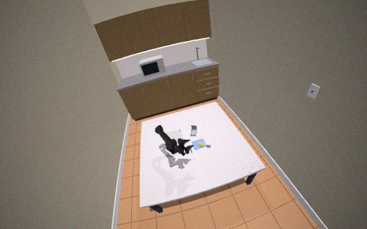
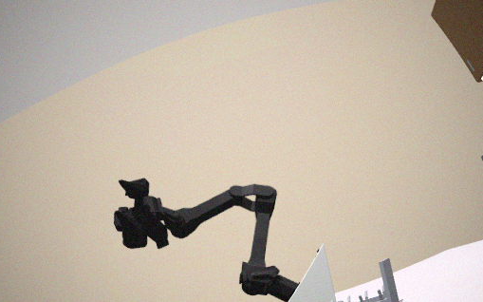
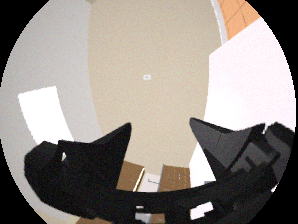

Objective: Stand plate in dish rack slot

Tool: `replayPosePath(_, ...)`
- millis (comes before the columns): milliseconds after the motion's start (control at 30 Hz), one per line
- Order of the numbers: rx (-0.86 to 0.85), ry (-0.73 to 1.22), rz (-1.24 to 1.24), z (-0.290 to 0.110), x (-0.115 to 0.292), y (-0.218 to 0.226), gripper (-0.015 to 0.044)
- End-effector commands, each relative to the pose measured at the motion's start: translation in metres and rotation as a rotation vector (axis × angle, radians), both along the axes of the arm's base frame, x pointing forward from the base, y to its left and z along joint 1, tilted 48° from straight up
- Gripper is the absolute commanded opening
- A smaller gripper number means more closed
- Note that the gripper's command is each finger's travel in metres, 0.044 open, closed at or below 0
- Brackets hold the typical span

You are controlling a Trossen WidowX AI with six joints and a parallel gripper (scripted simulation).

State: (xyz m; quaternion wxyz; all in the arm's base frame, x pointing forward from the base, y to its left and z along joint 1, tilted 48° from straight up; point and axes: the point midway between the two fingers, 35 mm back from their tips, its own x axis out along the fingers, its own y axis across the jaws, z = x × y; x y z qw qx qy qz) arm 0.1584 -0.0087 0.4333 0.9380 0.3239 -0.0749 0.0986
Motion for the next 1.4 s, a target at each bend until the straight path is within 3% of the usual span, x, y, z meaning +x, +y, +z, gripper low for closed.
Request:
replayPosePath(0,0.036,-0.015,-0.017,0.003,0.005,-0.012,0.0400)
replayPosePath(633,0.234,0.040,-0.110,-0.007,0.046,-0.071,0.0400)
replayPosePath(1367,0.357,0.313,-0.270,-0.068,0.111,-0.117,0.0400)
